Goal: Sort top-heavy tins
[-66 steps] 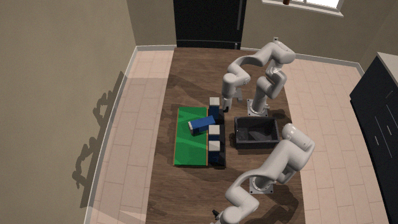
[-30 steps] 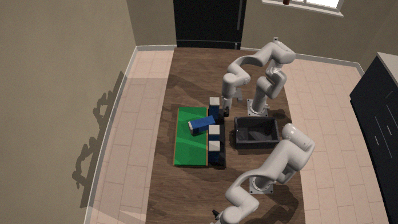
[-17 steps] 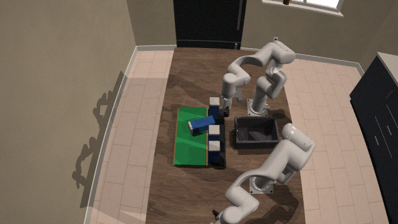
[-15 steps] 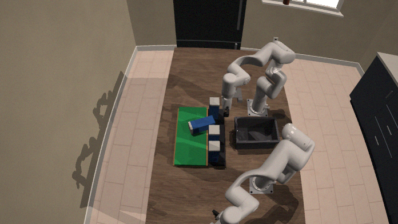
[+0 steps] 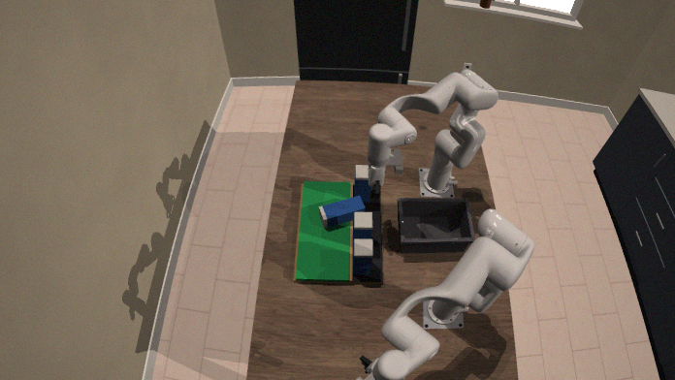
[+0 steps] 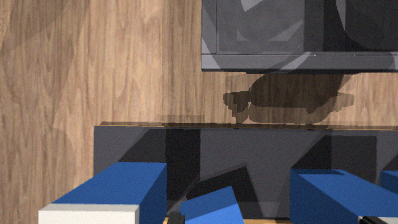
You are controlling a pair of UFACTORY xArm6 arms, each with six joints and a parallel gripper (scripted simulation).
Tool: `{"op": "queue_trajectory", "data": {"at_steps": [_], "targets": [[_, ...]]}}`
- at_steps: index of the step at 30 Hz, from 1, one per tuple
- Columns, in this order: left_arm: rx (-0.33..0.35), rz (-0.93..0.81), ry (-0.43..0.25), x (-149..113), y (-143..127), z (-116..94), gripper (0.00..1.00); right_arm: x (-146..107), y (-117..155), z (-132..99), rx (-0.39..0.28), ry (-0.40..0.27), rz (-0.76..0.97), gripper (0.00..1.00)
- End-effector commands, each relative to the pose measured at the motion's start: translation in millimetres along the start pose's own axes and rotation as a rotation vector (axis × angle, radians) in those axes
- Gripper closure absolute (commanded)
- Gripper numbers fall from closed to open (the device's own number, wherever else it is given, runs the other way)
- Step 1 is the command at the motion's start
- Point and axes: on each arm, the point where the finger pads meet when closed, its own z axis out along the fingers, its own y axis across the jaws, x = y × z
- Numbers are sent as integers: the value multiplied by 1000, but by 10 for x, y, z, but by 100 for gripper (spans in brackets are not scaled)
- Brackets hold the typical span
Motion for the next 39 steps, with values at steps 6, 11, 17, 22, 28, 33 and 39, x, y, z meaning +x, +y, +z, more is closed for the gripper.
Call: {"op": "queue_trajectory", "data": {"at_steps": [6, 11, 17, 22, 28, 33, 39], "targets": [[0, 0, 4, 9, 0, -15, 0, -246, 4, -19, -3, -4, 1, 0], [0, 0, 4, 9, 0, -15, 0, -266, 4, -19, -3, -4, 0, 0], [0, 0, 4, 9, 0, -15, 0, -266, 4, -19, -3, -4, 0, 0], [0, 0, 4, 9, 0, -15, 0, -264, -1, -20, -3, -4, -1, 0], [0, 0, 4, 9, 0, -15, 0, -264, -1, -20, -3, -4, -1, 0], [0, 0, 4, 9, 0, -15, 0, -264, -1, -20, -3, -4, -1, 0], [0, 0, 4, 9, 0, -15, 0, -264, 4, 2, -3, -4, -1, 0]]}}
